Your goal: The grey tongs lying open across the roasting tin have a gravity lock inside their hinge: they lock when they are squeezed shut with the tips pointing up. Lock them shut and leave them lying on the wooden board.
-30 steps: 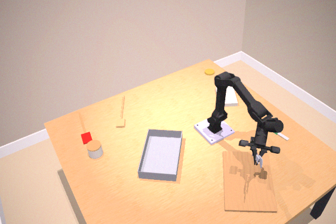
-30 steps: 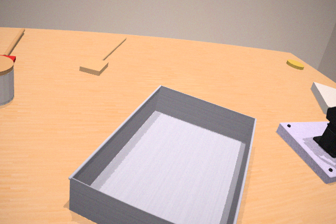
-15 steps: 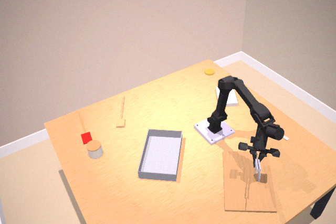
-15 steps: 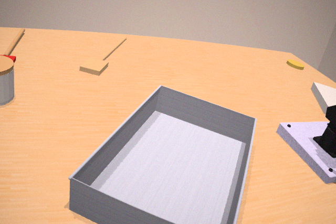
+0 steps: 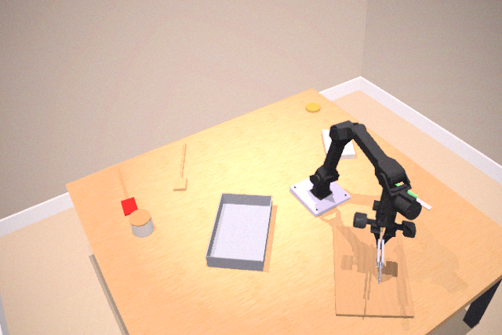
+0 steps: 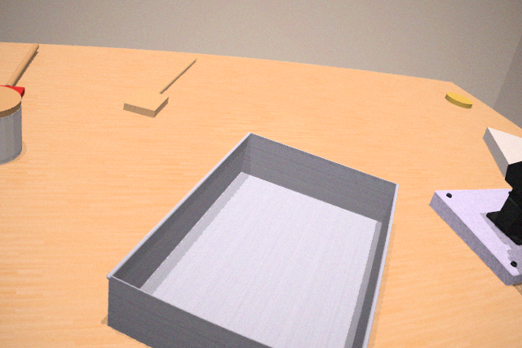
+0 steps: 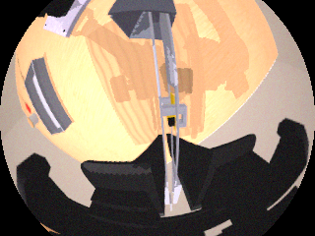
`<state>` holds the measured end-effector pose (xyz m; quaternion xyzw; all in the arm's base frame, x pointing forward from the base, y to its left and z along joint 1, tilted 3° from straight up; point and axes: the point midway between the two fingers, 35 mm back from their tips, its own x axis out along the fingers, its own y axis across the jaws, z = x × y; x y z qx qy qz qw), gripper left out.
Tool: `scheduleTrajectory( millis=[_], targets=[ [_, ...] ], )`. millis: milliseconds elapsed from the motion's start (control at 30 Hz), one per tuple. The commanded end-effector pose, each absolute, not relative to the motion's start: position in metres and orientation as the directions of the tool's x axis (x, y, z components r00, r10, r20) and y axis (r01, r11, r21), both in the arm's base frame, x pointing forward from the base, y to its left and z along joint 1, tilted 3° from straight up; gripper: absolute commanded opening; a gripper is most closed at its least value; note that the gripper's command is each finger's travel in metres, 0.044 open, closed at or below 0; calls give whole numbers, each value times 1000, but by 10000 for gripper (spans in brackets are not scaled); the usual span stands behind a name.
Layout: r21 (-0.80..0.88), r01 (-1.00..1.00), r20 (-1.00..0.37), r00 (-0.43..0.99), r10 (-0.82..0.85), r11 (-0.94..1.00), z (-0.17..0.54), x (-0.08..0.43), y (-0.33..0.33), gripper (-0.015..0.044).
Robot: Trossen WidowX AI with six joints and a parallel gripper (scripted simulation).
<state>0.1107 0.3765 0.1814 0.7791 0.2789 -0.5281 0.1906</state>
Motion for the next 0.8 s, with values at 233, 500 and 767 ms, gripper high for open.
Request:
scheduleTrajectory(
  millis=[233, 500, 767],
  targets=[
    [-36, 600, -983, 122, 136, -799, 188, 111, 367, -150],
    [-63, 565, -997, -5, 73, -823, 196, 110, 358, -150],
    [-63, 564, -997, -8, 72, -824, 195, 110, 358, -150]
  ],
)
